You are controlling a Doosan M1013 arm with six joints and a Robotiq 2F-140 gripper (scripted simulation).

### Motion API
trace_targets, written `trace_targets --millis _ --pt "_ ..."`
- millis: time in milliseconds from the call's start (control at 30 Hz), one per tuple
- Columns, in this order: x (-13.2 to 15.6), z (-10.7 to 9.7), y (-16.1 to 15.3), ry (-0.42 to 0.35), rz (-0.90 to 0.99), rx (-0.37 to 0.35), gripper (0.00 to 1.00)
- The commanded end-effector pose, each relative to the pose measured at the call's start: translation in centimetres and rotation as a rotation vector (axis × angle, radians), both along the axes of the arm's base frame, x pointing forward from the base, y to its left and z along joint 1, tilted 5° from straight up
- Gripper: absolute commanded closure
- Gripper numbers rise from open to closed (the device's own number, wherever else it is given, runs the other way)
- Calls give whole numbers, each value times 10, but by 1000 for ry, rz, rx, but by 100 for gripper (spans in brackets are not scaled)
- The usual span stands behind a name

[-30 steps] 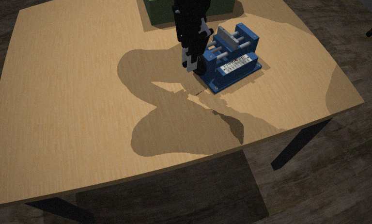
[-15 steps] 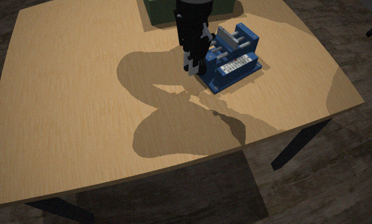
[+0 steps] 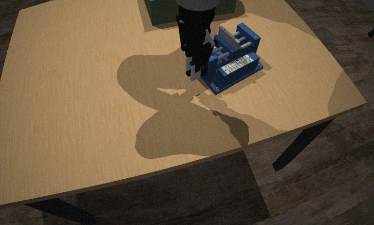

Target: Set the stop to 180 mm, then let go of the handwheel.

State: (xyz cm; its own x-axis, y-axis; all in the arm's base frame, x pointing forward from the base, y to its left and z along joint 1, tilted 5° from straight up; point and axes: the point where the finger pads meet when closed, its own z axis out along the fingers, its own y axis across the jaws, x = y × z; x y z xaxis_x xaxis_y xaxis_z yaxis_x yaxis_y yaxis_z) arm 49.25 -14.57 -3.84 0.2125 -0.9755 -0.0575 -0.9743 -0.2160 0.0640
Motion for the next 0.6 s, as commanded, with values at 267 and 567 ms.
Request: trace_targets --millis 267,567 --pt "-1 -15 1 0 0 0 96" --pt "-12 -31 -1 0 0 0 96"
